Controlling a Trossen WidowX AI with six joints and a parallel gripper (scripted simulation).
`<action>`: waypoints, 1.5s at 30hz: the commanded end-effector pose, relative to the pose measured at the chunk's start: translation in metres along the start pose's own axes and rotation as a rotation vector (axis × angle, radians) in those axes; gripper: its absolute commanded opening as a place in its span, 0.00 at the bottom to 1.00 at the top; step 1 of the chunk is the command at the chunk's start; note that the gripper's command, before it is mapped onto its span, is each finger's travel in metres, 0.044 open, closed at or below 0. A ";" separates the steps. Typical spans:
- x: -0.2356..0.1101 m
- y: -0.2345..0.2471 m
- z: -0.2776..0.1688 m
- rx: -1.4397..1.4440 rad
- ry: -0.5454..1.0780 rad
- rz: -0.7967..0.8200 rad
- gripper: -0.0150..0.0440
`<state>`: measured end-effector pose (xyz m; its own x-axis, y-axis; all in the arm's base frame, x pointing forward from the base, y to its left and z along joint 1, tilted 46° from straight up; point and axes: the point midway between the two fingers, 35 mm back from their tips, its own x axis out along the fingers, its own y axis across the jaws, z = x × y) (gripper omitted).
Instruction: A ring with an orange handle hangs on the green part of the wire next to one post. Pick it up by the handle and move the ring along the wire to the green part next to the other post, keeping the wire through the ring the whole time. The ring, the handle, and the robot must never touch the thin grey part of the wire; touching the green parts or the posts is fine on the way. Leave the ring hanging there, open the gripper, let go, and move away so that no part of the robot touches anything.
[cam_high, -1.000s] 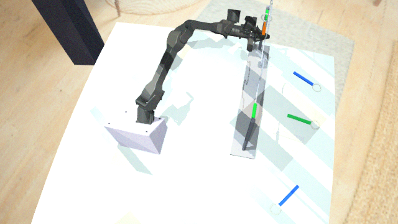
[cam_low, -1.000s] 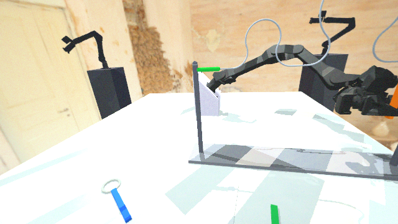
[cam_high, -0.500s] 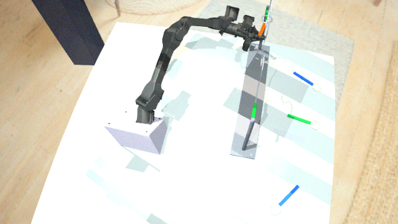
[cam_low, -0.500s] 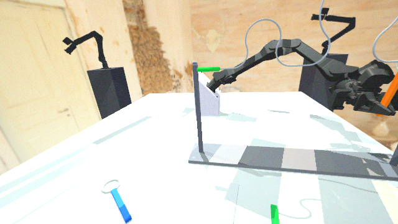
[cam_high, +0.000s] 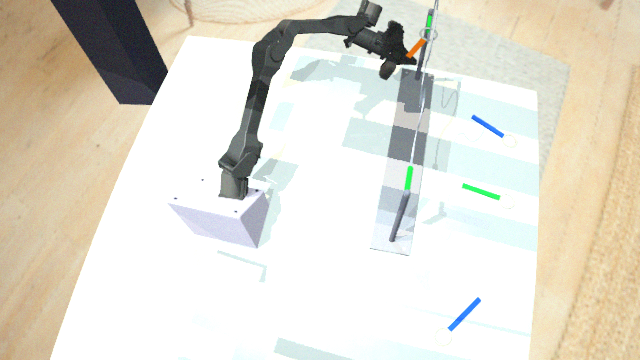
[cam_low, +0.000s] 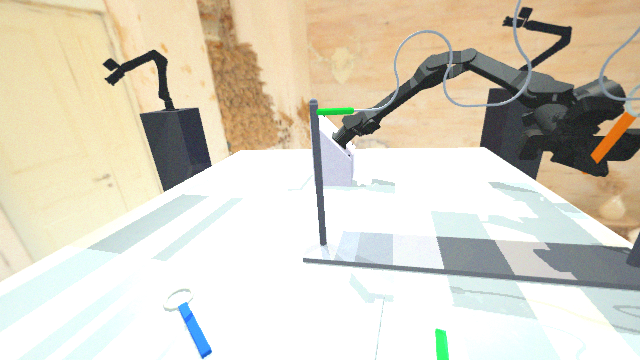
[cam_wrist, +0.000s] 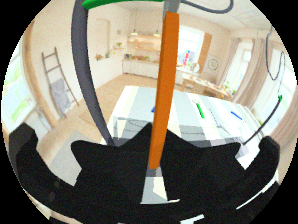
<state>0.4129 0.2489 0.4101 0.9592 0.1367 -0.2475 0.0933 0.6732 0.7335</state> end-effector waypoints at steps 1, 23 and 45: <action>-0.005 -0.006 0.000 -0.002 0.030 -0.005 0.00; -0.016 -0.051 0.003 -0.199 0.115 -0.106 0.00; -0.028 -0.114 0.031 -0.636 0.108 -0.321 0.00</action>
<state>0.3868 0.1585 0.3539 0.8809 -0.0479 -0.4708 0.1538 0.9698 0.1891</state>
